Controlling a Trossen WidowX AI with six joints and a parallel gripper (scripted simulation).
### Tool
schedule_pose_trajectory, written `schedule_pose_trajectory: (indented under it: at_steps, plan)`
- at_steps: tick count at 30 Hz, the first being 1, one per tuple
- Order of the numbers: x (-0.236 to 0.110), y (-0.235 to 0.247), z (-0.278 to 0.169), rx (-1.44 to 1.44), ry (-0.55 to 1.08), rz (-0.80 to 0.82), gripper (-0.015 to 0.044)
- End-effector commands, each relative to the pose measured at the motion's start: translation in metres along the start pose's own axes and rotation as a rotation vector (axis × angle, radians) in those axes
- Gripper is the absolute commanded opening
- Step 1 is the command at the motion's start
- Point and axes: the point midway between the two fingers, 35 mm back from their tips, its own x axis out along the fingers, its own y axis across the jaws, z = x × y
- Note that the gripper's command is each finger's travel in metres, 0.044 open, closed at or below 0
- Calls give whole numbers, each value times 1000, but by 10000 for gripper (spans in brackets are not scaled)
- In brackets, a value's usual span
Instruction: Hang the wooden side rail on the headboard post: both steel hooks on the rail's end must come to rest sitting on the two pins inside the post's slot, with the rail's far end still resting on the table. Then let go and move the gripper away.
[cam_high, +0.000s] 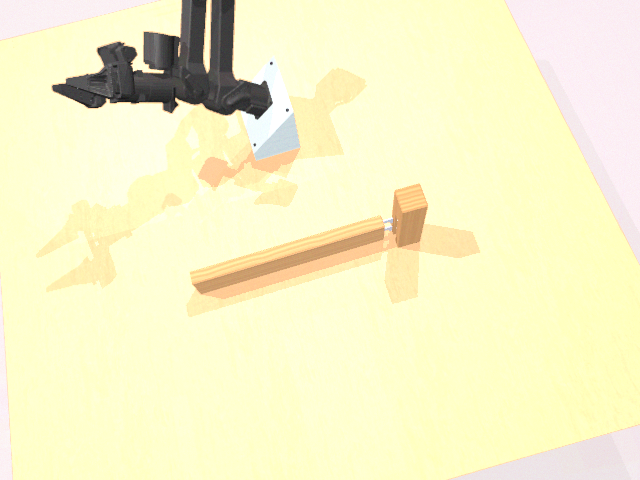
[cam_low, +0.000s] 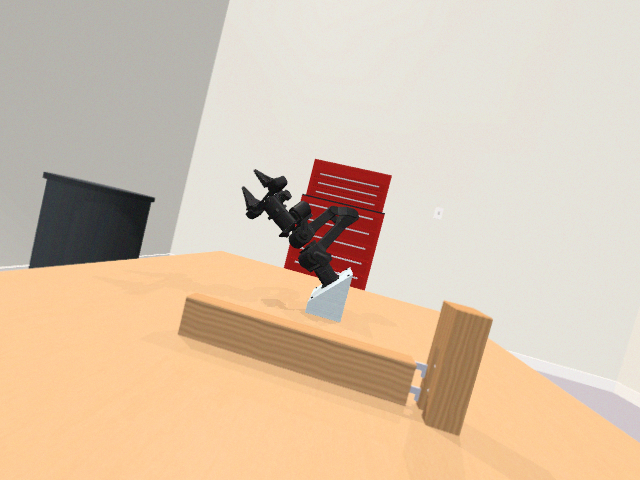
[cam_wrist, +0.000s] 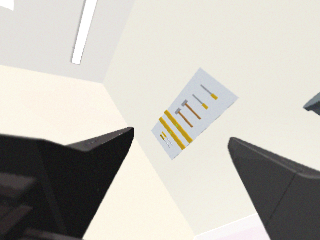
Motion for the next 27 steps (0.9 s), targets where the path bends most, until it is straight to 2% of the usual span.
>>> schedule_pose_trajectory:
  at_steps: [1,5,14,20,27]
  plan:
    - [0,0,-1,1,3,-1,426]
    - [3,-3,-20,27,67,-15,440]
    - [-5,1,-104,100,351,-55,440]
    - [-27,20,-161,125,561,-38,440]
    - [-69,57,-216,131,804,39,440]
